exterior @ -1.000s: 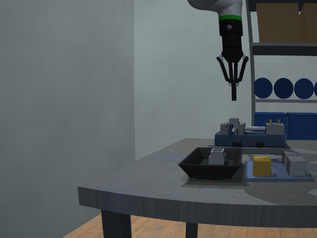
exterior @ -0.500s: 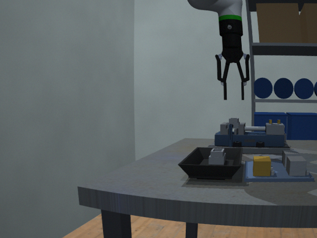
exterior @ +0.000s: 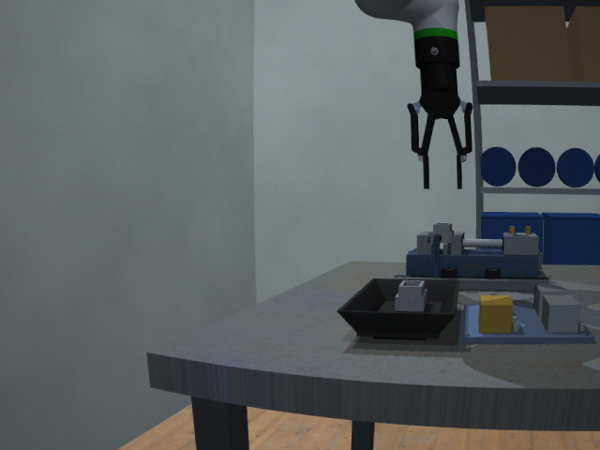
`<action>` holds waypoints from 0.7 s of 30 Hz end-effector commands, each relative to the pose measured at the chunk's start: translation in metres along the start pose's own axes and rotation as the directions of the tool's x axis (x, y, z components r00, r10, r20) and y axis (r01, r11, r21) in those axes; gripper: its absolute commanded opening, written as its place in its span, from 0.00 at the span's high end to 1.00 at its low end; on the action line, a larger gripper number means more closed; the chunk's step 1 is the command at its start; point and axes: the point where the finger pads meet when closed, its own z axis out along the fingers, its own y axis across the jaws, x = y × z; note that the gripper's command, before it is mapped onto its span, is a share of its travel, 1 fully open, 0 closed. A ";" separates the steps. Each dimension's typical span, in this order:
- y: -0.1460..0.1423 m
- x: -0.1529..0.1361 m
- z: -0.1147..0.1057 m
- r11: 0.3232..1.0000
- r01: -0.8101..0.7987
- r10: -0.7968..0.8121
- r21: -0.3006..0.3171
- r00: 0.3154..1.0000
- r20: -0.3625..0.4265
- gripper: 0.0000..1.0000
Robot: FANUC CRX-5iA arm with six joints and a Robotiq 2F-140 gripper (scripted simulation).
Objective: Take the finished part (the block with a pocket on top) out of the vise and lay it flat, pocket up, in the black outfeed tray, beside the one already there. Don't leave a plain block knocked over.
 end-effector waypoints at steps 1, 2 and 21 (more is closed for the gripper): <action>-0.001 0.000 -0.001 1.000 0.000 0.000 0.001 1.000 -0.001 0.54; -0.001 0.000 -0.001 1.000 0.000 0.000 0.001 1.000 -0.001 0.54; -0.001 0.000 0.004 1.000 0.001 -0.001 0.001 1.000 -0.001 0.54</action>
